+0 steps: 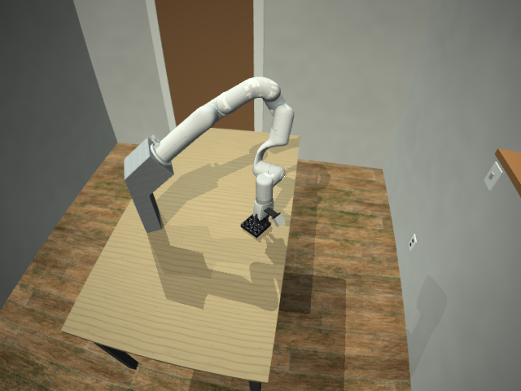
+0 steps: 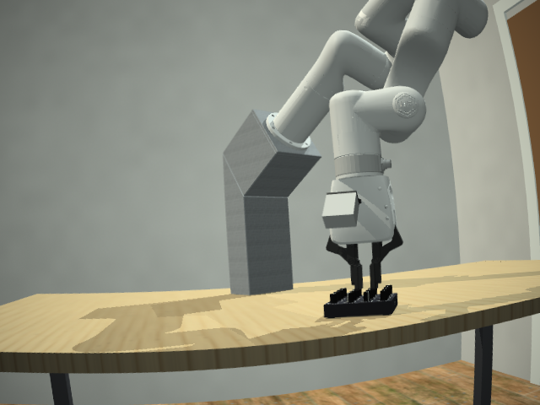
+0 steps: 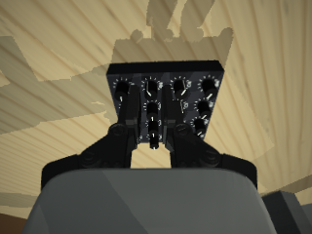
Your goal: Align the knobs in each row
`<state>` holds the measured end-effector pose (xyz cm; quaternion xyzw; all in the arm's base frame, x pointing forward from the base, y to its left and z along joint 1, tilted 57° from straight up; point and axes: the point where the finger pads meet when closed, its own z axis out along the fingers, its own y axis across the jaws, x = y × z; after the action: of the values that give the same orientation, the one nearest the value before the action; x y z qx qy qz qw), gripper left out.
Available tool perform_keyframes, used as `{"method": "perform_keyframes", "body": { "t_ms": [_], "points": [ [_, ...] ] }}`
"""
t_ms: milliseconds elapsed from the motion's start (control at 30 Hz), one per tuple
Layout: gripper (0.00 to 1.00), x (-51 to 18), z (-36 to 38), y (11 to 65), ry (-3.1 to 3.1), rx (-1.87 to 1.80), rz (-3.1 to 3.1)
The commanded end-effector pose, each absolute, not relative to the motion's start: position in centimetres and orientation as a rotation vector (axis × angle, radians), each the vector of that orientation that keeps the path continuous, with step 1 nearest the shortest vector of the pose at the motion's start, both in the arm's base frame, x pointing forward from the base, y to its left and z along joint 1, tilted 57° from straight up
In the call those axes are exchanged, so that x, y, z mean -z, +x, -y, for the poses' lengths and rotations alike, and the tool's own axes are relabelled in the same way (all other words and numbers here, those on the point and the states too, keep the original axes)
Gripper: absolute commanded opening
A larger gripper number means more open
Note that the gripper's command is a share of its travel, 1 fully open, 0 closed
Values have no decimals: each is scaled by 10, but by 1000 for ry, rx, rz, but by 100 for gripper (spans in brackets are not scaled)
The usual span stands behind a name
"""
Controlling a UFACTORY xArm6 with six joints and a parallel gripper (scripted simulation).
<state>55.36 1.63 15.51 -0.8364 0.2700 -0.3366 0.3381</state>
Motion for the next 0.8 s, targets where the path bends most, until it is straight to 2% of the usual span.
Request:
{"method": "perform_keyframes", "body": {
  "t_ms": [0,767],
  "points": [
    [19,-156,-16,554,-2178,879,-704],
    [19,-149,-20,562,-2178,879,-704]
  ]
}}
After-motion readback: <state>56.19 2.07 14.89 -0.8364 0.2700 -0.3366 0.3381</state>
